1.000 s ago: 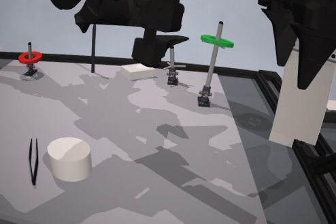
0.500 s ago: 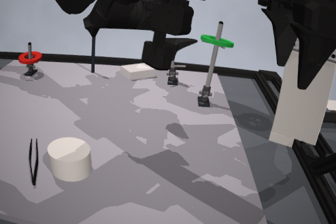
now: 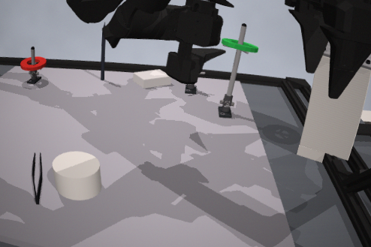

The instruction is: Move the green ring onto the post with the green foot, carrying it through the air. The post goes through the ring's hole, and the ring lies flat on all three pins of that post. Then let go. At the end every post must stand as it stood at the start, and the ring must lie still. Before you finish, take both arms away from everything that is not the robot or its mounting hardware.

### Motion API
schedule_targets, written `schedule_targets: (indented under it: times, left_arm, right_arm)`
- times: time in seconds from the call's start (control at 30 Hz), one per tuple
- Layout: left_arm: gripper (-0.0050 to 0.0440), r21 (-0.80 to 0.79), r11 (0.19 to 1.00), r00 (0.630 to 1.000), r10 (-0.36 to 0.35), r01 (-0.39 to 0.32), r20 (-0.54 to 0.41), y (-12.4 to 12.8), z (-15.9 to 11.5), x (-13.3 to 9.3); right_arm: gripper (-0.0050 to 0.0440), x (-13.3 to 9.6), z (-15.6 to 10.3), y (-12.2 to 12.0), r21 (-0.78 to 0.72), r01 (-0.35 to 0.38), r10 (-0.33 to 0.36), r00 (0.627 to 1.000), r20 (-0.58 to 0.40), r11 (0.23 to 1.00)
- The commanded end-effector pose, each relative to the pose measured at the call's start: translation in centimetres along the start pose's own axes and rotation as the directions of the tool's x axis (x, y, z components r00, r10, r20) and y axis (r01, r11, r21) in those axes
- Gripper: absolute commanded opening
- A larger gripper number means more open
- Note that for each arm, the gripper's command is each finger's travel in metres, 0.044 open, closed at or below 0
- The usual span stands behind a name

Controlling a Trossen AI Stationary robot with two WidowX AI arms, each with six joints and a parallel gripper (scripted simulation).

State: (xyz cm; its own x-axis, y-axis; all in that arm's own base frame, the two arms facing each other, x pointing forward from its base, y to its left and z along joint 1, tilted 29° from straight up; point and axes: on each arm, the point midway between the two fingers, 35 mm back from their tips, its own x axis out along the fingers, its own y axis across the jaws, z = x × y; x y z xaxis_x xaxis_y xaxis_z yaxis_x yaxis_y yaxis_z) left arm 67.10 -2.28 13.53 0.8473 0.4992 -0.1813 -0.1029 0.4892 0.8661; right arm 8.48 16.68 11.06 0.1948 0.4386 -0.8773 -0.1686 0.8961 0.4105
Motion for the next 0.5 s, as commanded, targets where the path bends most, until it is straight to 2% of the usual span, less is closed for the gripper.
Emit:
schedule_targets:
  times: [0.0, 0.47]
  left_arm:
    - [0.04, 0.012, 1.0, 1.0, -0.01, 0.01, -0.006, -1.2, -0.5, 0.9]
    - [0.04, 0.012, 1.0, 1.0, -0.01, 0.01, -0.006, -2.4, -0.6, 2.6]
  right_arm:
    - [0.04, 0.0, 0.0, -0.1, 0.005, 0.005, -0.005, 1.0, 0.003, 1.0]
    - [0.04, 0.0, 0.0, -0.1, 0.005, 0.005, -0.005, 1.0, 0.003, 1.0]
